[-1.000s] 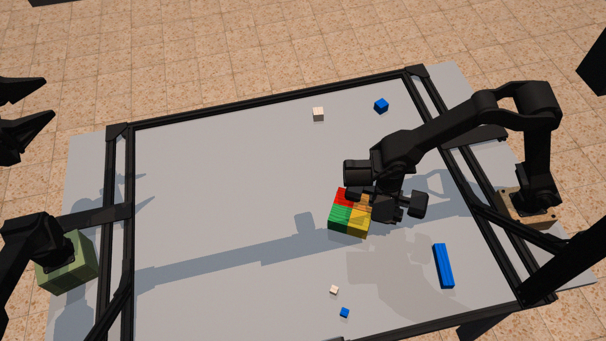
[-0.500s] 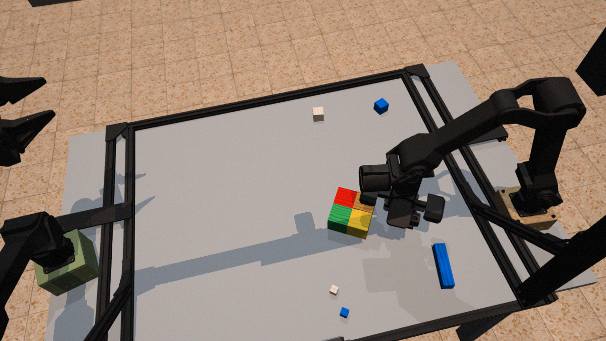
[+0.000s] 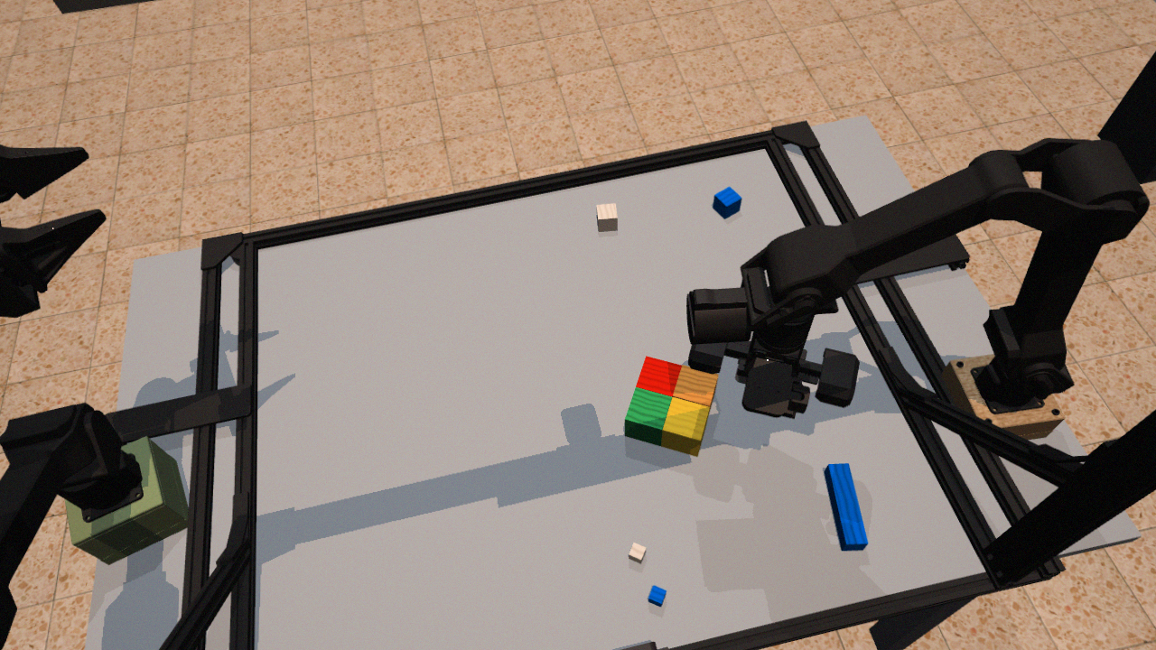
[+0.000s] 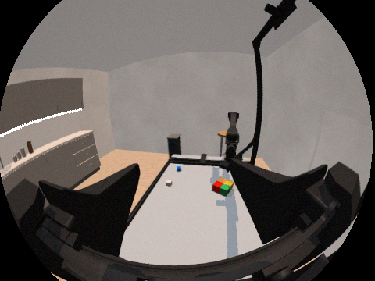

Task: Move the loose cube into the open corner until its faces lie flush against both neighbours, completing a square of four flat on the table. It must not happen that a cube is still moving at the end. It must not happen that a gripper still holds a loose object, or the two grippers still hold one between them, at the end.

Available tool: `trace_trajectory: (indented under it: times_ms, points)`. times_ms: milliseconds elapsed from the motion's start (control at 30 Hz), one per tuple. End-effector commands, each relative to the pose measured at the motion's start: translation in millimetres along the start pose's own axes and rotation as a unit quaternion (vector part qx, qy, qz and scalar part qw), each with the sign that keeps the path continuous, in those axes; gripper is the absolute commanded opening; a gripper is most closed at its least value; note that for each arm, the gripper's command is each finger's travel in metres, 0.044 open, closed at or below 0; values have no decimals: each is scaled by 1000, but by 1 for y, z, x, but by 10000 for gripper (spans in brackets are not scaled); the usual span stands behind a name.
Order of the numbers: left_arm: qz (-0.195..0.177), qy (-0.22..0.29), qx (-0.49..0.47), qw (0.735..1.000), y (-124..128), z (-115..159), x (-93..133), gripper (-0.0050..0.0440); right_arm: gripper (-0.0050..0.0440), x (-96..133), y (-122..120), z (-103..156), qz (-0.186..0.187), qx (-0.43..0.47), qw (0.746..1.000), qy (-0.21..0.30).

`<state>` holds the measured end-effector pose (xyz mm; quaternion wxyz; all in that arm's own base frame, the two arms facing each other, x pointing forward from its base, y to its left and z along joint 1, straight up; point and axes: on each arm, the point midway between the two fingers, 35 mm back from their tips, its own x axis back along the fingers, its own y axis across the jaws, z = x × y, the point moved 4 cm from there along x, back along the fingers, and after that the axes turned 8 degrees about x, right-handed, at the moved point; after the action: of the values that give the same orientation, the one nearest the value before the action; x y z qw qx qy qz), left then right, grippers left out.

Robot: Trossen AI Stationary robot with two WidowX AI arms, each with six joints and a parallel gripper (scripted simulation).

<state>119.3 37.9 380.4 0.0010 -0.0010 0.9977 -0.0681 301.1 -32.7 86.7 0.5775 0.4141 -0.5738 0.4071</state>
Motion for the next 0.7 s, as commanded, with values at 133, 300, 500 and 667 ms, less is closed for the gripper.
trace_trajectory:
  times_ms: [133,300,500,667]
  points:
    - [1,0,2,1000,0,0,0,400,0,0,-4,4,0,-40,999,0]
    - [1,0,2,1000,0,0,0,400,0,3,-29,30,2,-255,967,-1]
    - [1,0,2,1000,0,0,0,400,0,4,-47,55,3,-445,895,-2]
    - [1,0,2,1000,0,0,0,400,0,4,-56,68,4,-533,846,-2]
